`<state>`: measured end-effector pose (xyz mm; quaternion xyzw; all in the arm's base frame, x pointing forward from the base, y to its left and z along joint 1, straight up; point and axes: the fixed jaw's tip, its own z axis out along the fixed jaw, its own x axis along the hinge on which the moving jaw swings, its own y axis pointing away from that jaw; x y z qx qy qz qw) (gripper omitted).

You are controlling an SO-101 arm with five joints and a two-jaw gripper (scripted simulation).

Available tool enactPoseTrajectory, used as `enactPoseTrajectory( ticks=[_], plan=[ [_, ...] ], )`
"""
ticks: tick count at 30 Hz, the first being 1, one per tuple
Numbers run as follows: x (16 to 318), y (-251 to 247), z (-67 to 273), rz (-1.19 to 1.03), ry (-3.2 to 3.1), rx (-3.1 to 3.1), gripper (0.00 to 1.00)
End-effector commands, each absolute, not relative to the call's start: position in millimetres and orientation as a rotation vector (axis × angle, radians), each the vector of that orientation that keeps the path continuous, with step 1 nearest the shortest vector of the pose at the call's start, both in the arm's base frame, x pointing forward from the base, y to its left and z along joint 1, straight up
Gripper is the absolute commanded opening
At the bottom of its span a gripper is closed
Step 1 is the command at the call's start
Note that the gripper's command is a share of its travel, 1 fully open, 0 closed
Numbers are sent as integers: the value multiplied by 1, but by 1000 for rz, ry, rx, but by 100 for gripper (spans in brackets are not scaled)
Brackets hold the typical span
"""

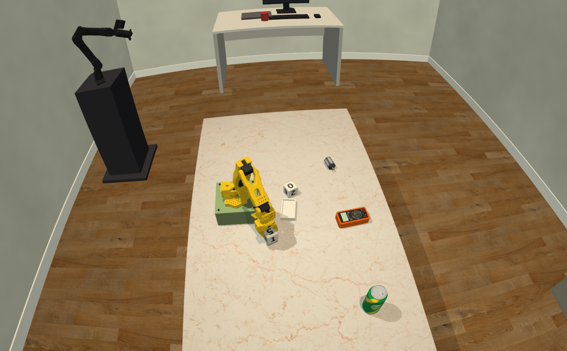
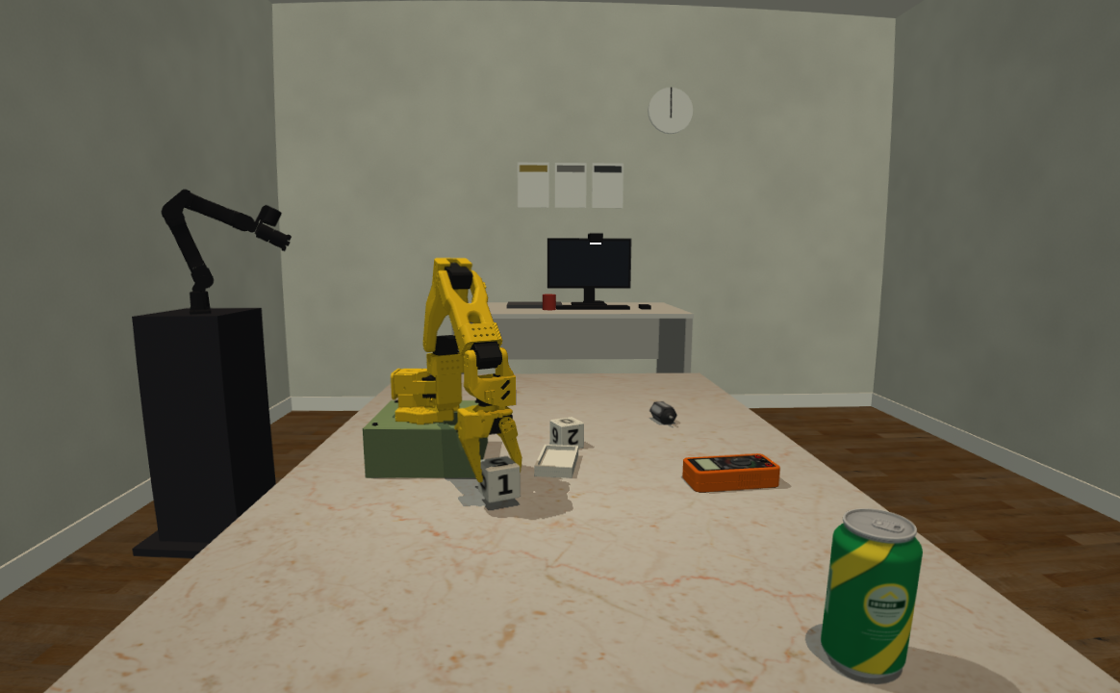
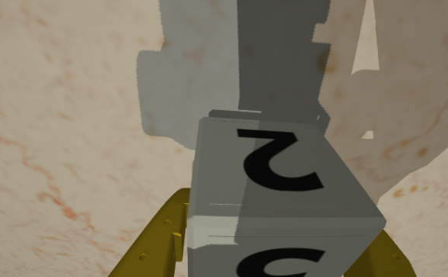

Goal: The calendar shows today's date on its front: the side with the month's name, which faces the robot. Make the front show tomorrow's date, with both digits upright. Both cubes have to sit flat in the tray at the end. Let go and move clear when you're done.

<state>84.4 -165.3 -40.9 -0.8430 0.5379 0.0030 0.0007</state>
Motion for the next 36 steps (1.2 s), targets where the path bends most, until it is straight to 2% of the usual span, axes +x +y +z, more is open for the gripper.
enactPoseTrajectory(
  ticks=[1,26,29,36],
  plan=[
    [82,-163,-45,23,1683,-2643,0],
    [82,-163,-52,23,1683,-2643,1],
    [82,-163,-52,23,1683,-2643,6],
    [82,-163,-52,23,1683,-2643,25]
  ],
)
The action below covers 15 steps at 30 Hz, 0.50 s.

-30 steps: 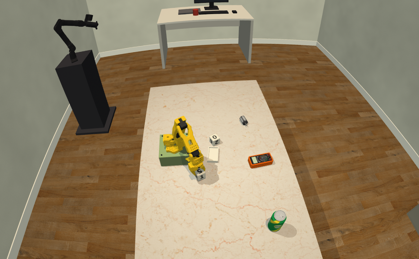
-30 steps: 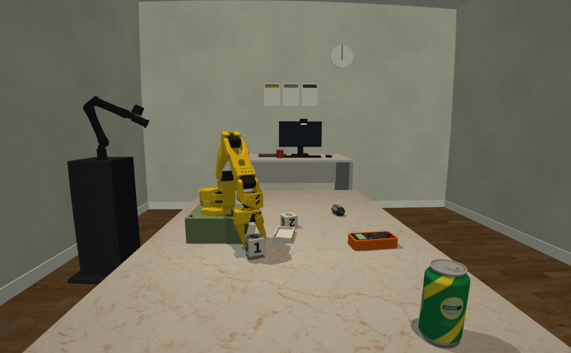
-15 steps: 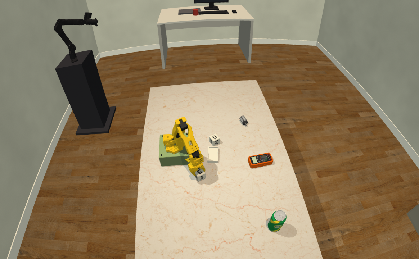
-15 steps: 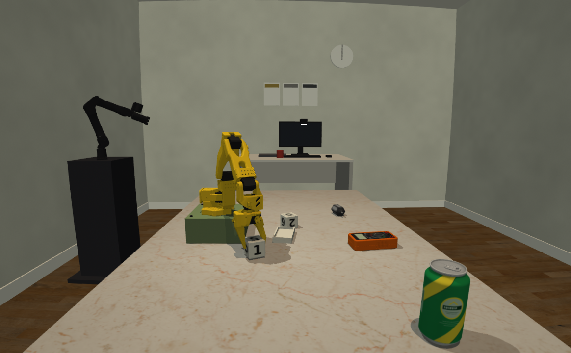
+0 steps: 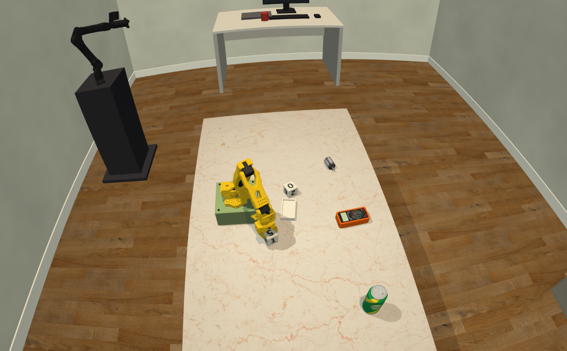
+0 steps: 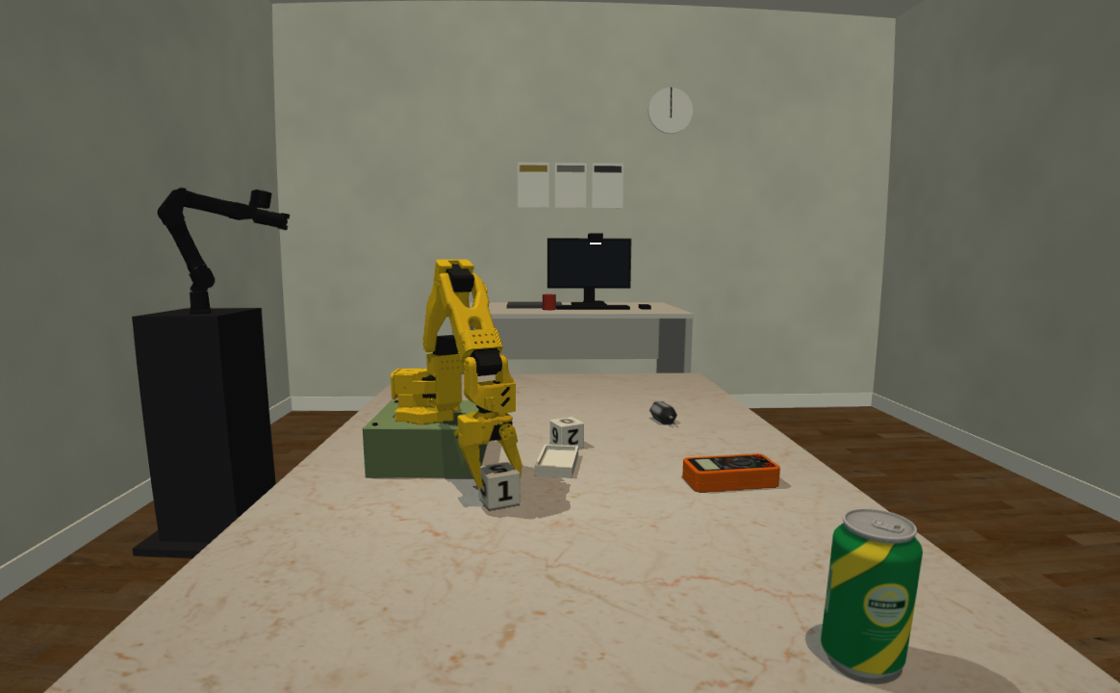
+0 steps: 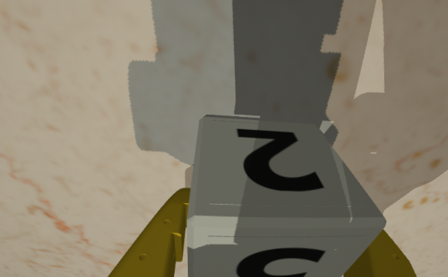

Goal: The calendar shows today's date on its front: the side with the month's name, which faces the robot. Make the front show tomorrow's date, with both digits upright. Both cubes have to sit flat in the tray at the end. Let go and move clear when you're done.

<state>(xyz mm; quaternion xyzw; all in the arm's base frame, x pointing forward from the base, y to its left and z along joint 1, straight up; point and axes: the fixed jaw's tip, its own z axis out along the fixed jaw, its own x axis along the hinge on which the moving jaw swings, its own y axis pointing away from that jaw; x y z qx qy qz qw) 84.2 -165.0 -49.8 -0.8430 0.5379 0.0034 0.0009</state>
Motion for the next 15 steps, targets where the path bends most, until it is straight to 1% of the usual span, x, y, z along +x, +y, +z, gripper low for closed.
enactPoseTrajectory(
  ticks=[1,15],
  plan=[
    [82,-163,-52,23,1683,-2643,26],
    [82,-163,-52,23,1683,-2643,29]
  ],
)
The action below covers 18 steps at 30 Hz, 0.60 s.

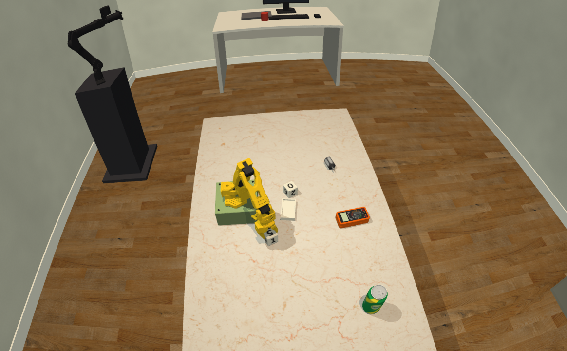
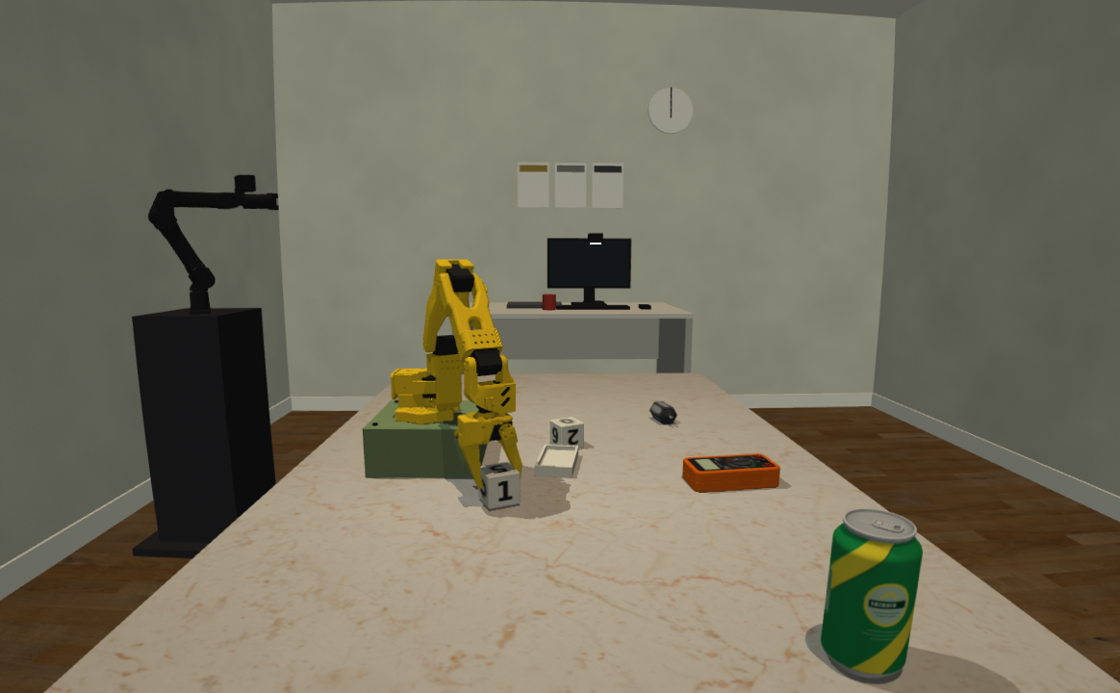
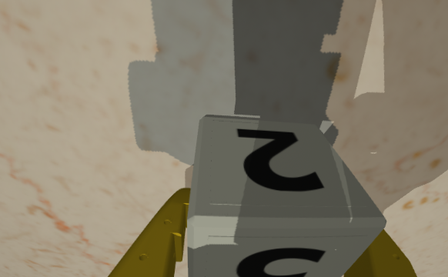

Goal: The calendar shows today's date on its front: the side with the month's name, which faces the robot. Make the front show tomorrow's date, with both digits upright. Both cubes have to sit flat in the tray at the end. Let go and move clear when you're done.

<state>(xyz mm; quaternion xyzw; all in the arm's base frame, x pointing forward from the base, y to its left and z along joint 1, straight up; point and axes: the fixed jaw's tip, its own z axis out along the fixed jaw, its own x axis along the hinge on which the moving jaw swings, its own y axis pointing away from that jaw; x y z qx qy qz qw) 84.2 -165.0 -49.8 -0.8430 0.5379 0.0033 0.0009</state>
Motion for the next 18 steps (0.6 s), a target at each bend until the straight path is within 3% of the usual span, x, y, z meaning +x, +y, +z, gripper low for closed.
enactPoseTrajectory(
  ticks=[1,18],
  plan=[
    [82,-163,-52,23,1683,-2643,29],
    [82,-163,-52,23,1683,-2643,36]
  ],
)
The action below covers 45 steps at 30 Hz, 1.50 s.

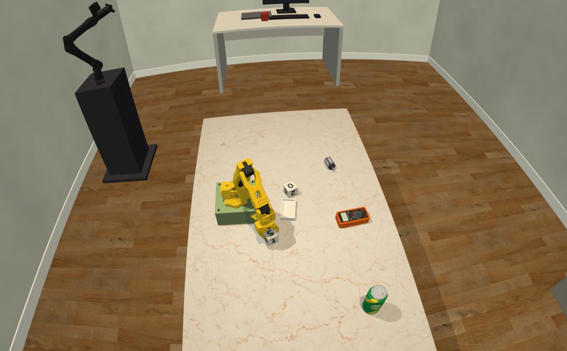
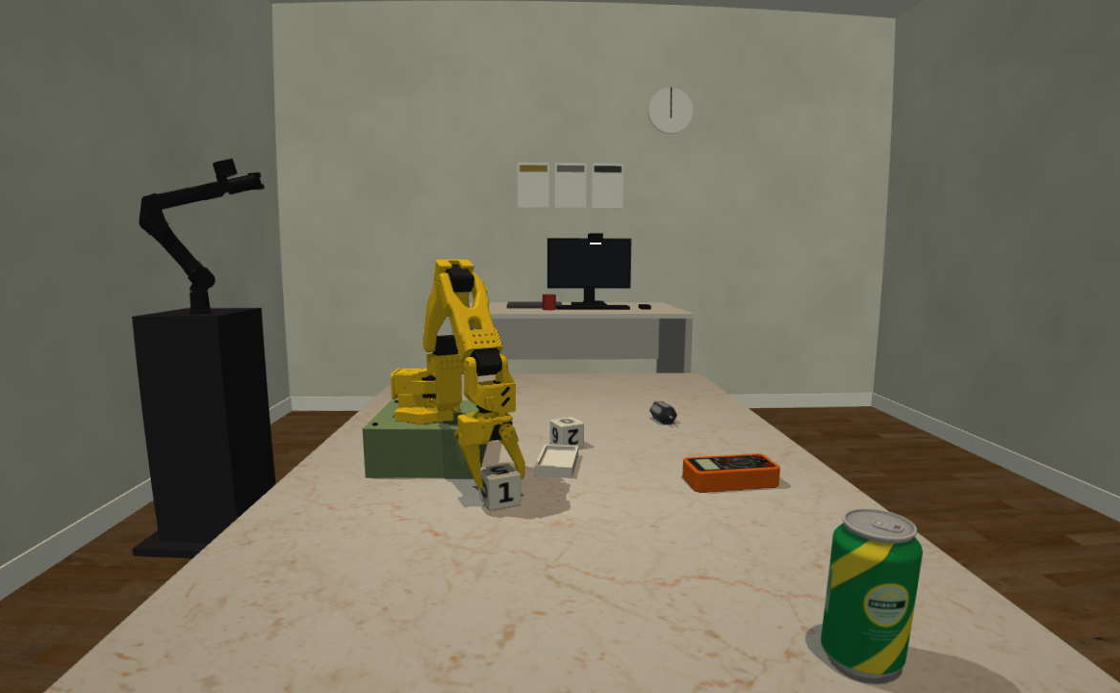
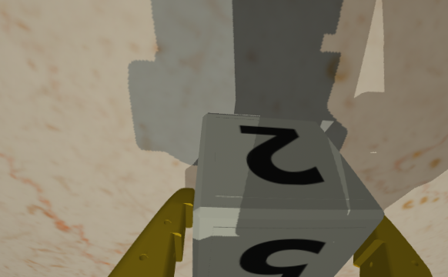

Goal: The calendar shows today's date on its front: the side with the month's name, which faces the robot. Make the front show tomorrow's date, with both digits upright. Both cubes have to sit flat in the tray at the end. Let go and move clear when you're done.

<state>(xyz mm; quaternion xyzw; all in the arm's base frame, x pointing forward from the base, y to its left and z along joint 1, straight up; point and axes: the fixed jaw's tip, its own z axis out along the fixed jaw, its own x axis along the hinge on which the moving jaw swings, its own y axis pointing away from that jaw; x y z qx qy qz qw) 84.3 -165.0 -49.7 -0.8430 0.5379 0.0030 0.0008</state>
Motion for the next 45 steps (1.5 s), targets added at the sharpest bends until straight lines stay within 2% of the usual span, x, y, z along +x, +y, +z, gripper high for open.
enactPoseTrajectory(
  ticks=[1,13,33,45],
  plan=[
    [82,-163,-52,23,1683,-2643,36],
    [82,-164,-47,23,1683,-2643,36],
    [83,-165,6,23,1683,-2643,36],
    [82,-164,8,23,1683,-2643,36]
  ],
)
